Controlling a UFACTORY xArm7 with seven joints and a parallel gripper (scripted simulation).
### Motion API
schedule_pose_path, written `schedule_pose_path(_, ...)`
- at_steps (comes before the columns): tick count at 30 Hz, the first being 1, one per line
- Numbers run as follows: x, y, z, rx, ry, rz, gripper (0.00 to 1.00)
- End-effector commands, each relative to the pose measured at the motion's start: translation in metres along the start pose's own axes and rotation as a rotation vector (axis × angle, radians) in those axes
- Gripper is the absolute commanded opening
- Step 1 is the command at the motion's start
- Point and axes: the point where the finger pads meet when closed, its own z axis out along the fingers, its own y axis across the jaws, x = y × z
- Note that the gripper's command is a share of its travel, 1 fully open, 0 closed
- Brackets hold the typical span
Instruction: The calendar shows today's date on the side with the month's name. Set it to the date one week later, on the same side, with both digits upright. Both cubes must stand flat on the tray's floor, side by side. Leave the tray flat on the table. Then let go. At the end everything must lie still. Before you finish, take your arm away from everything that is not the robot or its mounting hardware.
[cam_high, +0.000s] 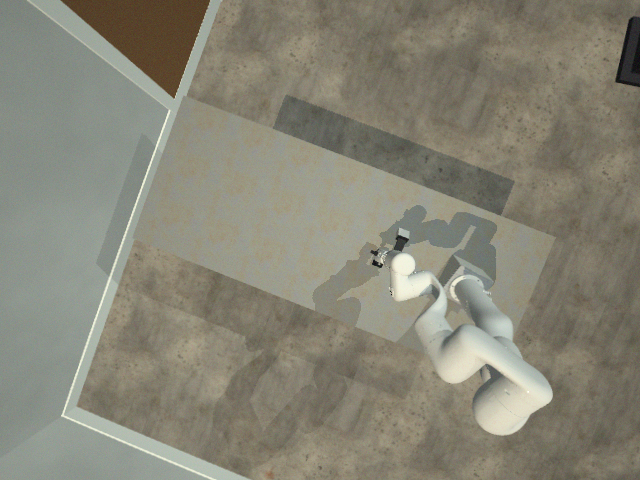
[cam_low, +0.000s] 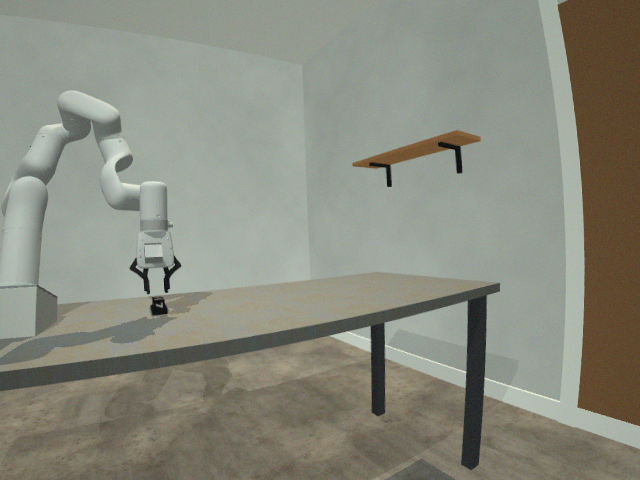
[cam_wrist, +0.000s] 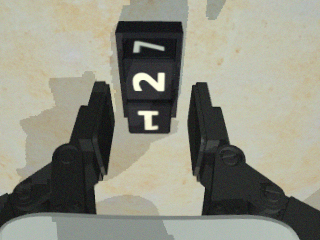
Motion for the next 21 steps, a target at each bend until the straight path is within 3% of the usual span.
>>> schedule_pose_path(1,0.0004,-0.0016,0.0041,0.004,-0.001,0.0,0.47)
schedule_pose_path(21,0.0005,-0.0016,0.01,0.004,-0.001,0.0,0.47)
